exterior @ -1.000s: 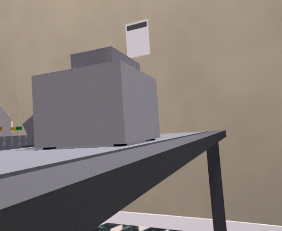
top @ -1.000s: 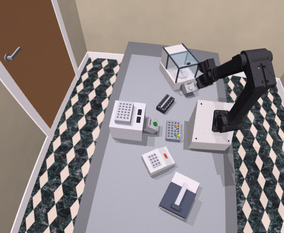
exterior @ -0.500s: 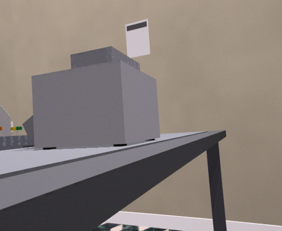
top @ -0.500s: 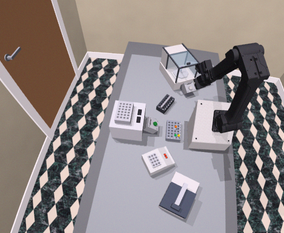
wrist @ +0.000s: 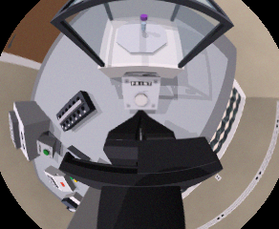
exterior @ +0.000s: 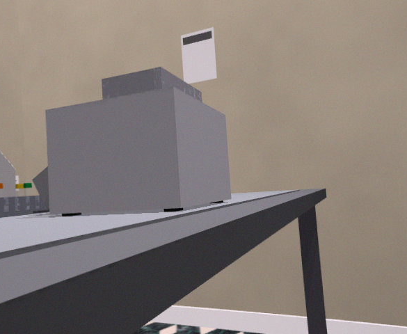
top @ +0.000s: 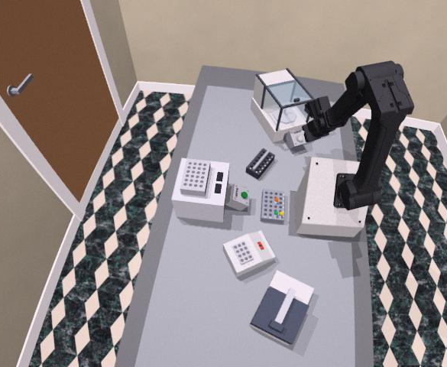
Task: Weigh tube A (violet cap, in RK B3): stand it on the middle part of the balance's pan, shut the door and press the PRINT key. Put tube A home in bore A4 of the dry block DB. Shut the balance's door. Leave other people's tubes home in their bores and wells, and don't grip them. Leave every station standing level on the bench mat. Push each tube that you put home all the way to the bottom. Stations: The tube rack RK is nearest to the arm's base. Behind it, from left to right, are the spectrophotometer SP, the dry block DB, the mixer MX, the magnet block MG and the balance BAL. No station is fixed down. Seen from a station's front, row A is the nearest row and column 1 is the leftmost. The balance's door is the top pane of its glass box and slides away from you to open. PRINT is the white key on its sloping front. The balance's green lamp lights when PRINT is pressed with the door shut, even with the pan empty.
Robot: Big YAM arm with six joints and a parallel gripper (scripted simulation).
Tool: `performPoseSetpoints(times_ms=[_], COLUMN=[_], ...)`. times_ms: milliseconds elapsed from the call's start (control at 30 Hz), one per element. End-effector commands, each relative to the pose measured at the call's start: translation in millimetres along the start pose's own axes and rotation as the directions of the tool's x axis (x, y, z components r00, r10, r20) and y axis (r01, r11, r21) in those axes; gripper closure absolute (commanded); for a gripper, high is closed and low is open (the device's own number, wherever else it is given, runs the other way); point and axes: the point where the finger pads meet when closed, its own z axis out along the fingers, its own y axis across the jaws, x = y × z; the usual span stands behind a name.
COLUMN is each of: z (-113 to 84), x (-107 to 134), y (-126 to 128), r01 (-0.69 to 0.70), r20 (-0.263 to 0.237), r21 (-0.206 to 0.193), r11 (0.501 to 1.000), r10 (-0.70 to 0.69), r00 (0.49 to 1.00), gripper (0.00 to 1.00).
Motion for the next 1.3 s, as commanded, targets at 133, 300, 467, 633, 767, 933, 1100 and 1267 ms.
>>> performPoseSetpoints(times_ms=[133, 300, 467, 633, 767, 933, 1100, 1267], z=[12.7, 22.0, 28.2, 23.8, 23.8, 32.7, 35.9, 37.0], x=[-11, -21, -12, -12, -12, -17, -19, -10], y=[-2, -1, -3, -2, -2, -1, -2, -3], r01=[-0.006, 0.006, -0.009, -0.001, -0.001, 0.004, 0.001, -0.010], r20=[0.024, 0.038, 0.027, 0.025, 0.025, 0.032, 0.036, 0.024], r21=[0.001, 0.004, 0.000, 0.001, 0.001, 0.003, 0.002, 0.000], r11=[1.000, 1.000, 1.000, 1.000, 1.000, 1.000, 1.000, 1.000], r10=[0.005, -0.006, 0.009, 0.001, 0.001, -0.005, -0.001, 0.010], r00=[1.000, 0.999, 1.000, 1.000, 1.000, 0.999, 0.999, 1.000], gripper=[1.00, 1.00, 1.00, 1.00, 1.00, 1.00, 1.00, 1.00])
